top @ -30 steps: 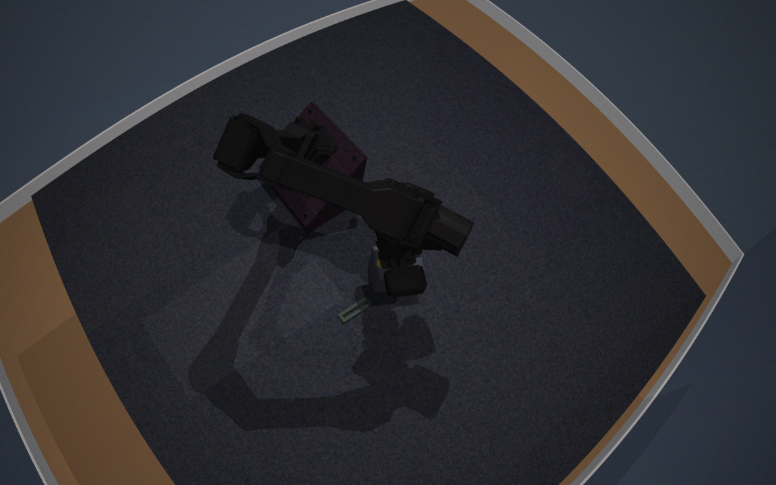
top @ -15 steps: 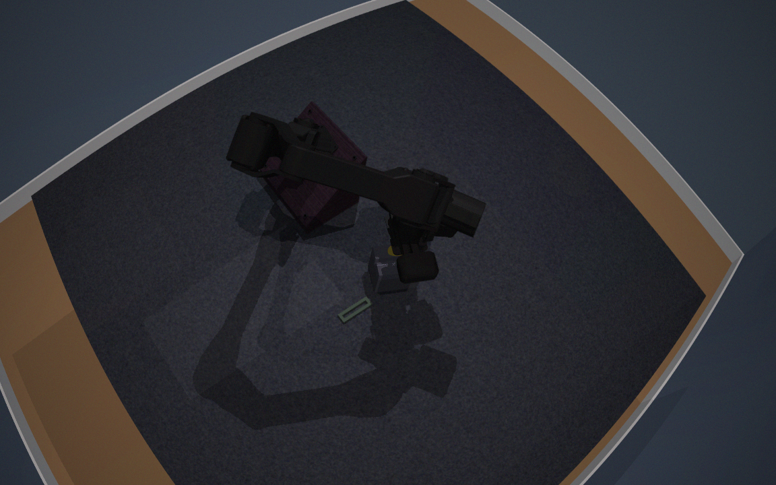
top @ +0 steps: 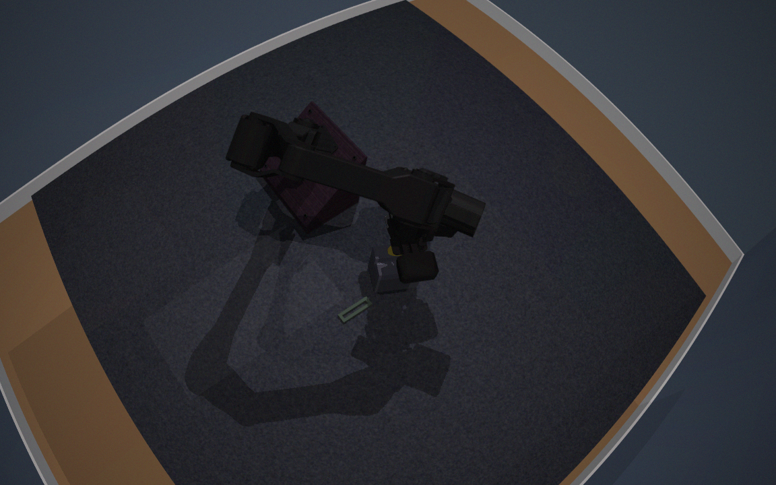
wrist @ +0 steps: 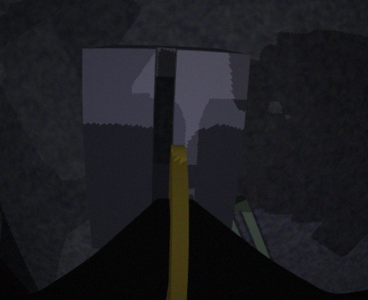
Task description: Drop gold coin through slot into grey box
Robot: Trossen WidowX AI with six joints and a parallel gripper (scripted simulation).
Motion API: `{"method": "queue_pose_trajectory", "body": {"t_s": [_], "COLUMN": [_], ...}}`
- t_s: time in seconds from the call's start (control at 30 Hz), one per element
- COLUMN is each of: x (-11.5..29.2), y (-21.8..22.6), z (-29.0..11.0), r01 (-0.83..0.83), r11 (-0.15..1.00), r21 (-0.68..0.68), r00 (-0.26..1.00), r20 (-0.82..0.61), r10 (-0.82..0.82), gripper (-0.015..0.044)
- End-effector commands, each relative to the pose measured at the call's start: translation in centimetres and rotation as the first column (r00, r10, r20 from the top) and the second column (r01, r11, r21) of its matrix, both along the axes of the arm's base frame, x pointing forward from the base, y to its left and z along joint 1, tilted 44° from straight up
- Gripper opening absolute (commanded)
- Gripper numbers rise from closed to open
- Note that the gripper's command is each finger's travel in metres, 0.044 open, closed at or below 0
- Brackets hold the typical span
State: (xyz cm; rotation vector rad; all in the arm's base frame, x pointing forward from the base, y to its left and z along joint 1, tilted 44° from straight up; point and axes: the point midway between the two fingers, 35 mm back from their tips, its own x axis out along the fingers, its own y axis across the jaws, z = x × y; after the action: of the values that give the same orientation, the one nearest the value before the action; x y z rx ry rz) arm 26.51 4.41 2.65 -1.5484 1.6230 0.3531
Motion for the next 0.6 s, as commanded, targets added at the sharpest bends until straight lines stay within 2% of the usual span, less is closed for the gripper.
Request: {"method": "queue_pose_trajectory", "body": {"t_s": [0.0, 0.57], "x": [-0.33, -0.12], "y": [0.11, 0.45], "z": [-0.32, -0.43], "r01": [0.004, 0.009], "r11": [1.000, 1.000], "r21": [0.001, 0.002], "r00": [1.000, 1.000], "r20": [0.004, 0.008], "r10": [-0.004, -0.009], "gripper": [0.0000, 0.0000]}}
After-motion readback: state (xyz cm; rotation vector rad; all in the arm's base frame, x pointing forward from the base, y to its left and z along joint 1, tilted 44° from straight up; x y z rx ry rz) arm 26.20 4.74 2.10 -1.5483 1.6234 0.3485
